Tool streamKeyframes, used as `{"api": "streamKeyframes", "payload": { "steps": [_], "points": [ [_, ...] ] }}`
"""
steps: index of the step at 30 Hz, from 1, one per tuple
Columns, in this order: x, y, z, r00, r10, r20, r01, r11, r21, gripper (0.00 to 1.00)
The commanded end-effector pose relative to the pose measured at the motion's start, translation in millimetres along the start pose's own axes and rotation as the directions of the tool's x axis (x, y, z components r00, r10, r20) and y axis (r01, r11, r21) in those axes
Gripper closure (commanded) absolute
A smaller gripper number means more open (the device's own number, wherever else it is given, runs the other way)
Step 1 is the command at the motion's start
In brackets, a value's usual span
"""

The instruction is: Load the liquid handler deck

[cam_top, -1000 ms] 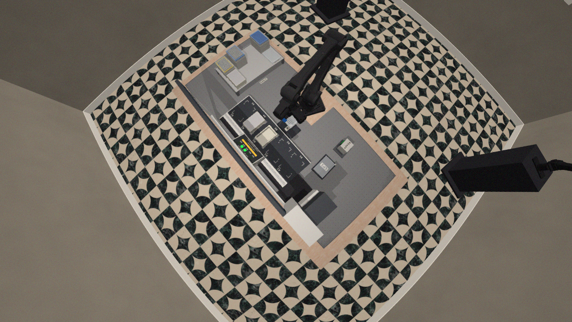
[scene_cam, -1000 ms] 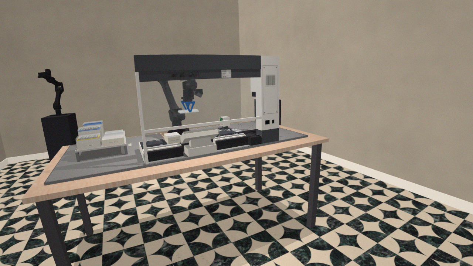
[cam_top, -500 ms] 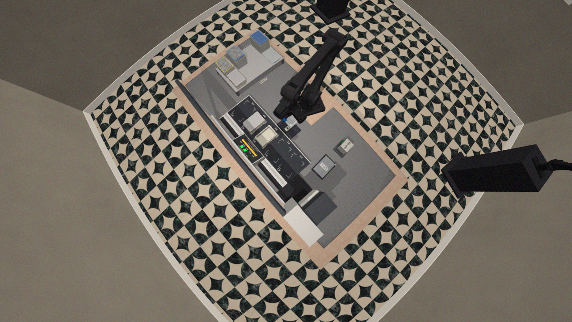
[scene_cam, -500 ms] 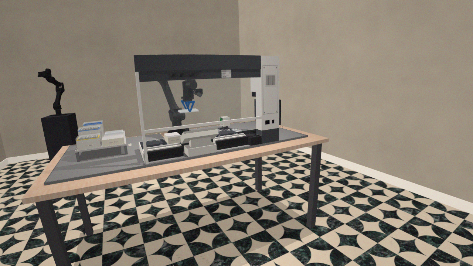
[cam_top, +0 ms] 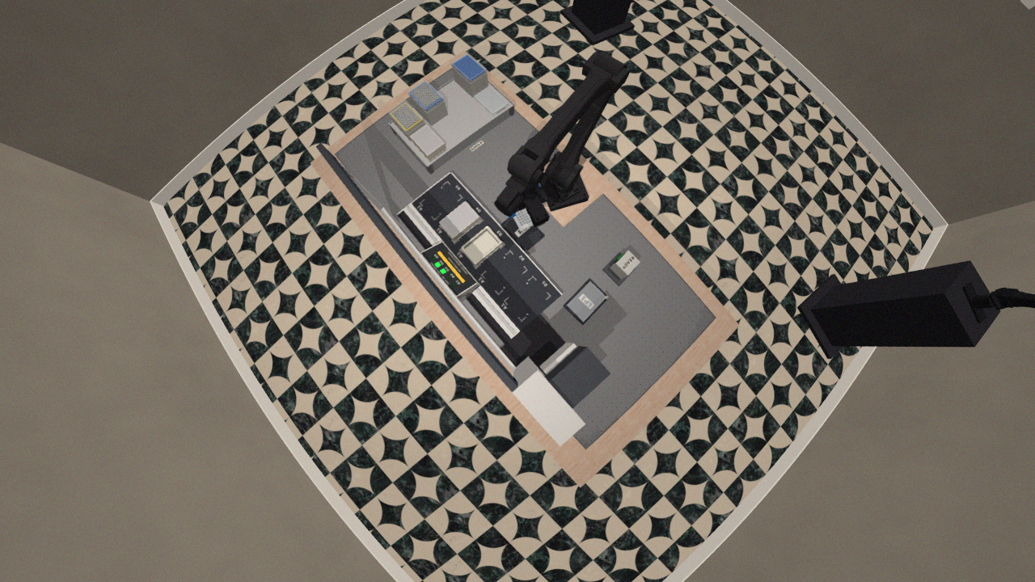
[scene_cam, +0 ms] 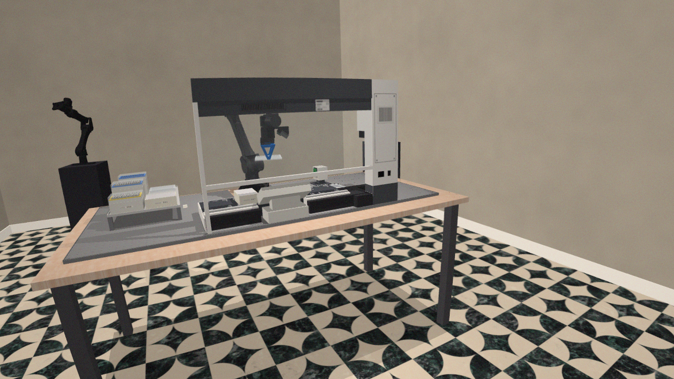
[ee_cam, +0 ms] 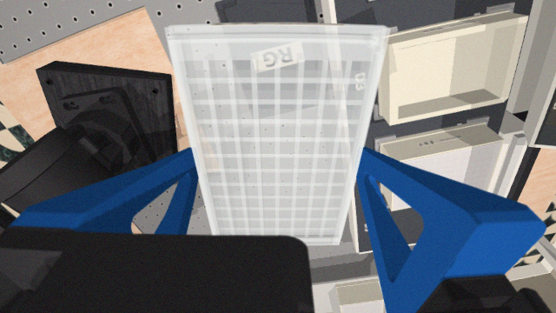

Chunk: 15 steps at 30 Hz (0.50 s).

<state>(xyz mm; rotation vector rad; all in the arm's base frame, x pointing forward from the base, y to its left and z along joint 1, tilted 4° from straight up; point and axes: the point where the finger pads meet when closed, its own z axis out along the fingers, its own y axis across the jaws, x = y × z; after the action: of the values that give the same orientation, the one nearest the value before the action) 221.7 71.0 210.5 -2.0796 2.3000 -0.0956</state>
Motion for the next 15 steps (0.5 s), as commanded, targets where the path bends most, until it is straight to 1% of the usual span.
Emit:
{"api": "streamKeyframes", "payload": {
  "steps": [1,7,15],
  "points": [
    [-7.3,-8.0,-20.5,0.995,0.096,0.031,-0.098,0.994,0.048,1.0],
    [-7.2,-8.1,-20.5,0.984,0.175,0.035,-0.177,0.983,0.046,1.0],
    [-7.3,-8.2,-20.6,0.943,0.33,0.042,-0.331,0.943,0.04,1.0]
  ]
}}
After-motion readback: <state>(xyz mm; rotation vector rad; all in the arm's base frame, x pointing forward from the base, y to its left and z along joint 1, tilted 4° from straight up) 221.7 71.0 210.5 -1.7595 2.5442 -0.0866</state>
